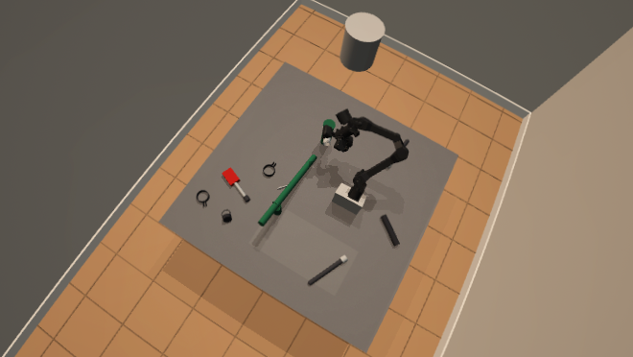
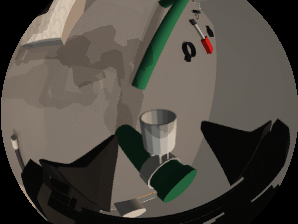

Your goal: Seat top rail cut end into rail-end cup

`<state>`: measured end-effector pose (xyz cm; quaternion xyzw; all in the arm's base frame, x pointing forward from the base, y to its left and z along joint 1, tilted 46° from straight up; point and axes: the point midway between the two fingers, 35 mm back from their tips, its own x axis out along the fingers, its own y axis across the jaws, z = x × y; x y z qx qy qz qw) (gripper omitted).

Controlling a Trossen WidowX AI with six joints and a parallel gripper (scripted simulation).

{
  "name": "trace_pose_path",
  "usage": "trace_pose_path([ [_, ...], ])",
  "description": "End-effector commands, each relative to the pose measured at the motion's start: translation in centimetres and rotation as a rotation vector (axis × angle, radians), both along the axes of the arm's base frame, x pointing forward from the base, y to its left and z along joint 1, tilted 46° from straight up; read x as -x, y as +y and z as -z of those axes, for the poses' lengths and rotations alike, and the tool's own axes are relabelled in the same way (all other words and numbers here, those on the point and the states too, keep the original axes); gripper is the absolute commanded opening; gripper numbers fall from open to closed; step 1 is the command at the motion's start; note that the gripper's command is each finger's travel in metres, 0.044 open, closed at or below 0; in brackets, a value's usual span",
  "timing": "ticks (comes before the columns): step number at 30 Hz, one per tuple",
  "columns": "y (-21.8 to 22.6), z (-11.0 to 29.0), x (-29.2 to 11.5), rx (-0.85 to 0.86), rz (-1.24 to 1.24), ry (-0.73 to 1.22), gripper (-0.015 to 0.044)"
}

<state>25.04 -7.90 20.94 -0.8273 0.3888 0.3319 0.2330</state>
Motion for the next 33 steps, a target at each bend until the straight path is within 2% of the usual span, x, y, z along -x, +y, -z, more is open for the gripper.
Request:
trace_pose_path([
  [1, -0.3, 0.7, -0.4, -0.002, -0.003, 0.007, 0.044],
  [31, -2.7, 4.1, -2.4, 0.002, -0.004, 0.003, 0.044],
  [33, -2.7, 4.1, -2.4, 0.002, -0.004, 0.003, 0.0387],
])
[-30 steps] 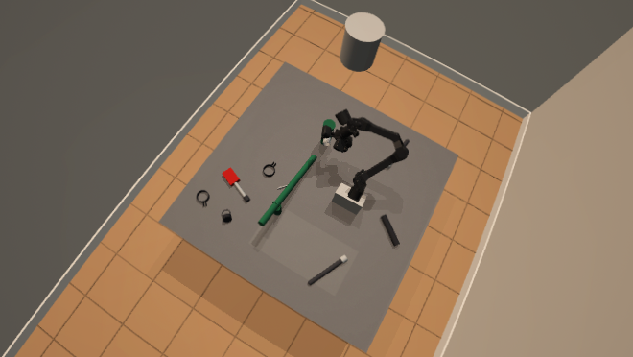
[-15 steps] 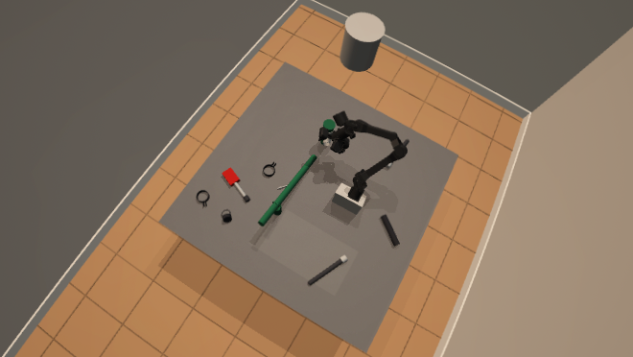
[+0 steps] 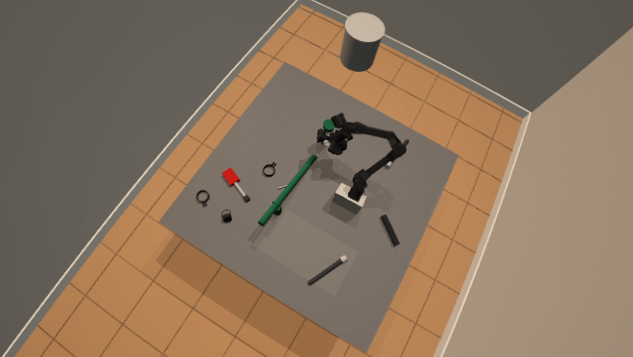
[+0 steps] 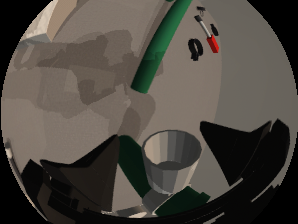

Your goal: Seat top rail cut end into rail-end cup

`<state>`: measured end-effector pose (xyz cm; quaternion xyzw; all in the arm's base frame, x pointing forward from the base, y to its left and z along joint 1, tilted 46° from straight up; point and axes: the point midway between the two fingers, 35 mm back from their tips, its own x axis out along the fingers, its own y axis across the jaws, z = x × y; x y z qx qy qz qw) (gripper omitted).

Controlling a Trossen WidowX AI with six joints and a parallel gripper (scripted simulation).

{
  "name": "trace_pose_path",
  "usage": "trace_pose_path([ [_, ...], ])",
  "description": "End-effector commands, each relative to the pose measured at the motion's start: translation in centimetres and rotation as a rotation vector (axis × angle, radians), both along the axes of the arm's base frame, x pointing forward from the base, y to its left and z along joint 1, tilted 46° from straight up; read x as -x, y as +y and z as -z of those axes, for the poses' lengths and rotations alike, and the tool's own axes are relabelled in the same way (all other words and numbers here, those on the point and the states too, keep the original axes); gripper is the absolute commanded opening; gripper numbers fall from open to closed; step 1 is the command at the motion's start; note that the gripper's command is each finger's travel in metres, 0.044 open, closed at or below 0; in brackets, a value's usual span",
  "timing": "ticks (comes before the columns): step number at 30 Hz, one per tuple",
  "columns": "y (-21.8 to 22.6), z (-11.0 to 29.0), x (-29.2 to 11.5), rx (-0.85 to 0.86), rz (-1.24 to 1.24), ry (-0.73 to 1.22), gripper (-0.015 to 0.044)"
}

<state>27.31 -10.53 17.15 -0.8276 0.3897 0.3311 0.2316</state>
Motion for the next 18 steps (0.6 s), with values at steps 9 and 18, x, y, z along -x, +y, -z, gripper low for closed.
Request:
trace_pose_path([
  [9, -0.1, 0.32, -0.08, -0.002, -0.004, 0.003, 0.0151],
  [18, -0.03, 0.39, -0.36, -0.002, 0.018, -0.019, 0.0],
])
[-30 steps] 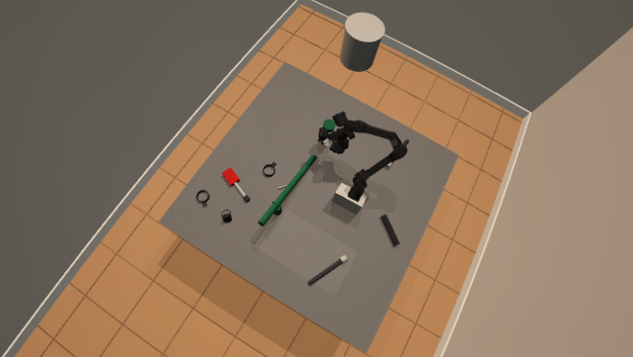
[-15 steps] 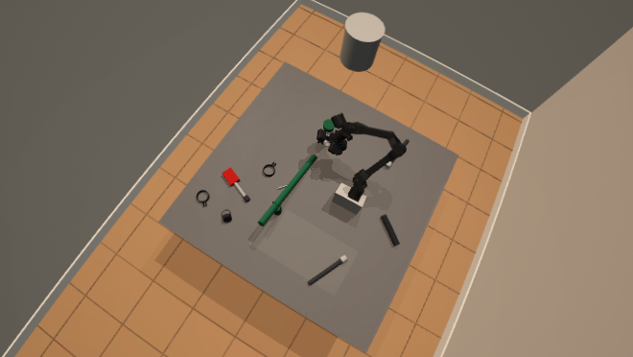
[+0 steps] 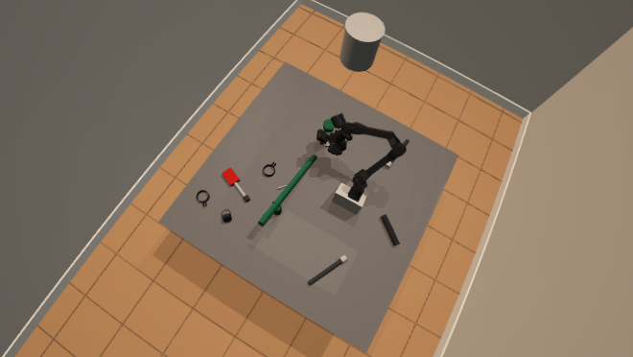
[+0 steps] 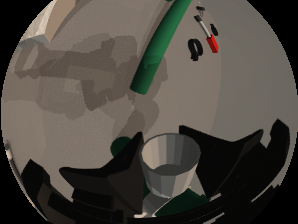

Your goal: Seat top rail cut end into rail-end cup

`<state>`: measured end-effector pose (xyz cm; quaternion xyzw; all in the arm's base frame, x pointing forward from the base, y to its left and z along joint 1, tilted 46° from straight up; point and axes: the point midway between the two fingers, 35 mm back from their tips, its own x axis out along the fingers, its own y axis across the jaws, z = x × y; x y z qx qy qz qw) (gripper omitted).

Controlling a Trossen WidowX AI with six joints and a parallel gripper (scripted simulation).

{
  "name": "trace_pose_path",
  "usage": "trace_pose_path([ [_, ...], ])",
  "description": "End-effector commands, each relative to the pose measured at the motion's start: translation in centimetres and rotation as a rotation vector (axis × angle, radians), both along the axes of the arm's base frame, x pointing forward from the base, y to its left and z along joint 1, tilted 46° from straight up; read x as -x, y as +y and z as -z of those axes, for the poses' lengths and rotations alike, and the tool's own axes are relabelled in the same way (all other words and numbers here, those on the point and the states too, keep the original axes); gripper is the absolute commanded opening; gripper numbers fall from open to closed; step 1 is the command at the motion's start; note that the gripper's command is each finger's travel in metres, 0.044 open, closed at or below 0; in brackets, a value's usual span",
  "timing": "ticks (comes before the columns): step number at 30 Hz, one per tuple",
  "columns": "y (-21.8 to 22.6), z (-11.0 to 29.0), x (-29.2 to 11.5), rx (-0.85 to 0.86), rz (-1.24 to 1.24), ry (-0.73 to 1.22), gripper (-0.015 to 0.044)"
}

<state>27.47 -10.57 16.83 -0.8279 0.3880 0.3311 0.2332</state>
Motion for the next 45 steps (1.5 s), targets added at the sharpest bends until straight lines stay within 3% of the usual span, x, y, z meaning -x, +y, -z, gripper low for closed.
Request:
trace_pose_path([
  [1, 0.1, 0.1, -0.3, 0.001, 0.03, -0.028, 0.0],
  [45, 0.4, 0.5, -3.9, -0.008, 0.308, -0.315, 0.0],
])
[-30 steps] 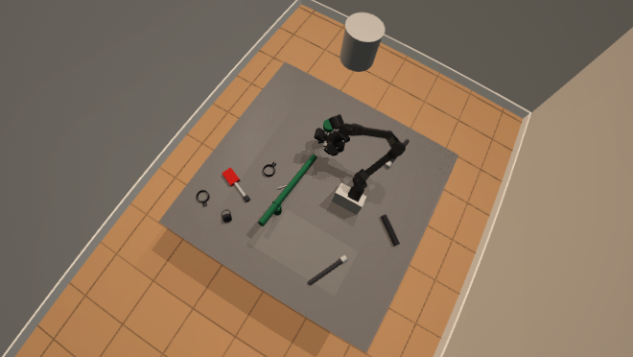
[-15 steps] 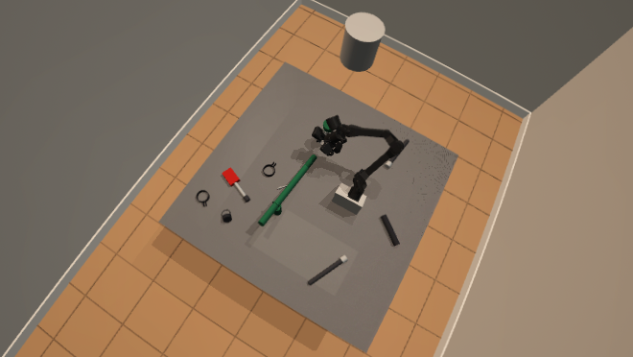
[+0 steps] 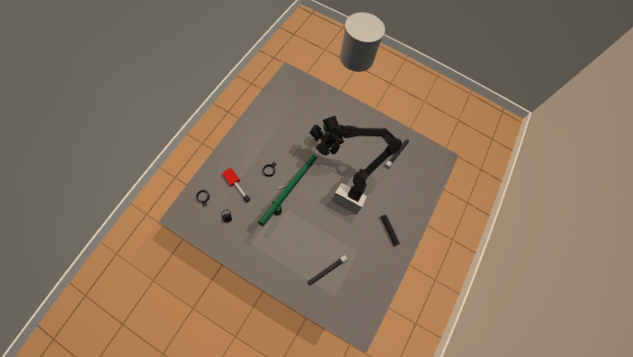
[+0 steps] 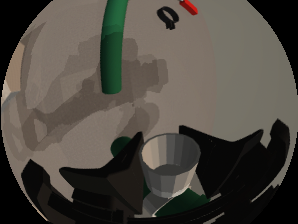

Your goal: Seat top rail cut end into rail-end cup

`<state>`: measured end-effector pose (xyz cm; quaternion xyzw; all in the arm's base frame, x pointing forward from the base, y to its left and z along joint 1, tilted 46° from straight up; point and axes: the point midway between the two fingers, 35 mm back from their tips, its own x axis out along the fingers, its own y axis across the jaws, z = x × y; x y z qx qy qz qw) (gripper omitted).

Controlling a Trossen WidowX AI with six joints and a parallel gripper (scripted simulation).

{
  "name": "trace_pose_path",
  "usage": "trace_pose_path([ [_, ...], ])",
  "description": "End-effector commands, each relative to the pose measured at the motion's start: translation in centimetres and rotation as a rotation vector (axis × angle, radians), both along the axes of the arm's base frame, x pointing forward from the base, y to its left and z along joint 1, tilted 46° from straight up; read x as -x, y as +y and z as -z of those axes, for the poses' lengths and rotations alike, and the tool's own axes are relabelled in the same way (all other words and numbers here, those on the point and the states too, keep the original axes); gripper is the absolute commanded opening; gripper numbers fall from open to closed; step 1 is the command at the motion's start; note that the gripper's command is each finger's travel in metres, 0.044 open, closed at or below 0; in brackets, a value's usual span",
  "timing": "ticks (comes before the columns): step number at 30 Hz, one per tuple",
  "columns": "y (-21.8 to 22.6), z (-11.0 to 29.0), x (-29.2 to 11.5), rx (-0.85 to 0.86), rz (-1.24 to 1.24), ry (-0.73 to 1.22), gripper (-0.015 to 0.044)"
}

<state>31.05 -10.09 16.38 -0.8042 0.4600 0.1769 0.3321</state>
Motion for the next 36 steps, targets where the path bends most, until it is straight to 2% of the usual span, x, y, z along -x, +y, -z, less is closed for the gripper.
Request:
trace_pose_path([
  [1, -0.03, 0.01, -0.37, -0.001, 0.031, -0.03, 0.0],
  [30, -0.02, -0.02, -0.29, 0.0, 0.024, -0.023, 0.0],
  [36, -0.02, -0.02, -0.29, 0.0, 0.024, -0.023, 0.0158],
])
